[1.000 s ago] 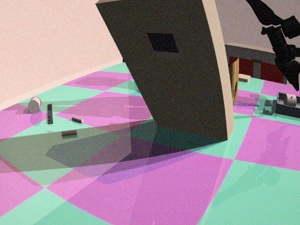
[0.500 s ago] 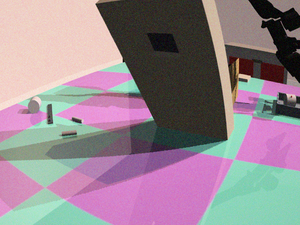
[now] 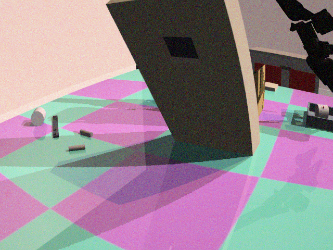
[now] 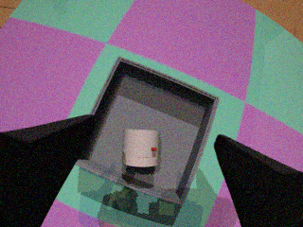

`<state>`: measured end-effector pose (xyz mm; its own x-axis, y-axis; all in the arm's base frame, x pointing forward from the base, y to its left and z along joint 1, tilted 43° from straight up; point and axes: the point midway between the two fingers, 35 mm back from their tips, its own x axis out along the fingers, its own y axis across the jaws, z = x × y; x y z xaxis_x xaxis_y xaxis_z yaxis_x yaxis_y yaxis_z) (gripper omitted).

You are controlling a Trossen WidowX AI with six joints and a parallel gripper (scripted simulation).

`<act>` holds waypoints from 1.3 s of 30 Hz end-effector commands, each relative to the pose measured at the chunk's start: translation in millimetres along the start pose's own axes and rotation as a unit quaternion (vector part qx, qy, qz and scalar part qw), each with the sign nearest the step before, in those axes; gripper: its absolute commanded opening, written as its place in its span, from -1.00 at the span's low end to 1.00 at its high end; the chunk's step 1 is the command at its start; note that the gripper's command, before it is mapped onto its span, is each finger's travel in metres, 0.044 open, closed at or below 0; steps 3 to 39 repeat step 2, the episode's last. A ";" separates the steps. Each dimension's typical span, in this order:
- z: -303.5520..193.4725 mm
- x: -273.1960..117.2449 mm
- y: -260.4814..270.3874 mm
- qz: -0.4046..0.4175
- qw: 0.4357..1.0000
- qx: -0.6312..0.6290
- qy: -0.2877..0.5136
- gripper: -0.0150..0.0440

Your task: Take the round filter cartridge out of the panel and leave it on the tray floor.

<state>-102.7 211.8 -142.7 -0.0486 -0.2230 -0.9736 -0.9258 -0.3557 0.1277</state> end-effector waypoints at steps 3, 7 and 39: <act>0.3 0.4 0.1 0.000 1.000 0.000 -0.001 1.00; 0.3 0.4 0.1 0.000 1.000 0.000 -0.001 1.00; 0.3 0.4 0.1 0.000 1.000 0.000 -0.001 1.00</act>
